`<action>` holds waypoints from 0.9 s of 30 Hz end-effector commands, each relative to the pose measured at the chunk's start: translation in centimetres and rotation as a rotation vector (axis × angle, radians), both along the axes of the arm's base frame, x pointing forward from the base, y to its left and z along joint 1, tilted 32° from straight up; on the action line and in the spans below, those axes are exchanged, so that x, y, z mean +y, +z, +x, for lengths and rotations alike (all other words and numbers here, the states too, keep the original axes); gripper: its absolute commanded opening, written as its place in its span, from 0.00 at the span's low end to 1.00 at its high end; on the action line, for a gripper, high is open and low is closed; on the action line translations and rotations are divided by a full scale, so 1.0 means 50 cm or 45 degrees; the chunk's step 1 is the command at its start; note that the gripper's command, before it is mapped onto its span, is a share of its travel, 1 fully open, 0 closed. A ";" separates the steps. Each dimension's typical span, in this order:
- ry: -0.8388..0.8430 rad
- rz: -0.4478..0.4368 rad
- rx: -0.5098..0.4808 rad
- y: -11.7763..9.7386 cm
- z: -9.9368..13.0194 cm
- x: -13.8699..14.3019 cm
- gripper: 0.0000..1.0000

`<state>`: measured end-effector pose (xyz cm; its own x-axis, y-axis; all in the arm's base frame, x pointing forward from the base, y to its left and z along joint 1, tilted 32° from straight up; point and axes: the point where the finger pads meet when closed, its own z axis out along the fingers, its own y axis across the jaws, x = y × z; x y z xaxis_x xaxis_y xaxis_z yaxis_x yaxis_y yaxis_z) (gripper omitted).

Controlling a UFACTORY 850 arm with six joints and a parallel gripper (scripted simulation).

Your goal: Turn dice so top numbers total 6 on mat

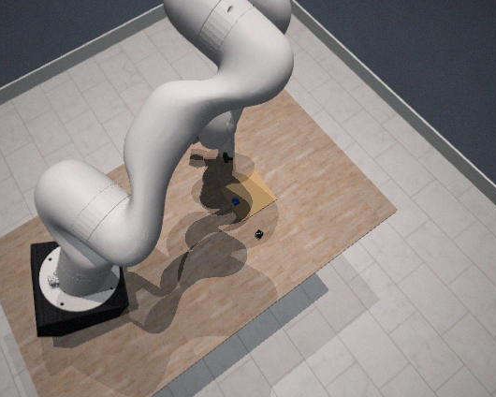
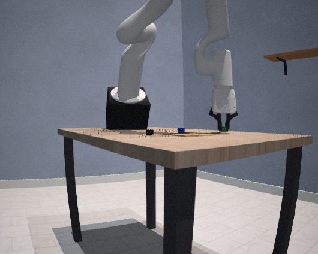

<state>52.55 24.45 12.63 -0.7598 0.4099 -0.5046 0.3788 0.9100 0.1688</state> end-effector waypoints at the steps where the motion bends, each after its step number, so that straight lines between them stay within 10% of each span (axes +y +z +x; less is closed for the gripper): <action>1: 0.000 0.000 0.000 0.029 -0.017 0.003 0.15; 12: 0.000 0.000 0.000 0.147 -0.091 0.011 0.15; 27: 0.023 -0.014 0.000 0.159 -0.094 0.000 0.15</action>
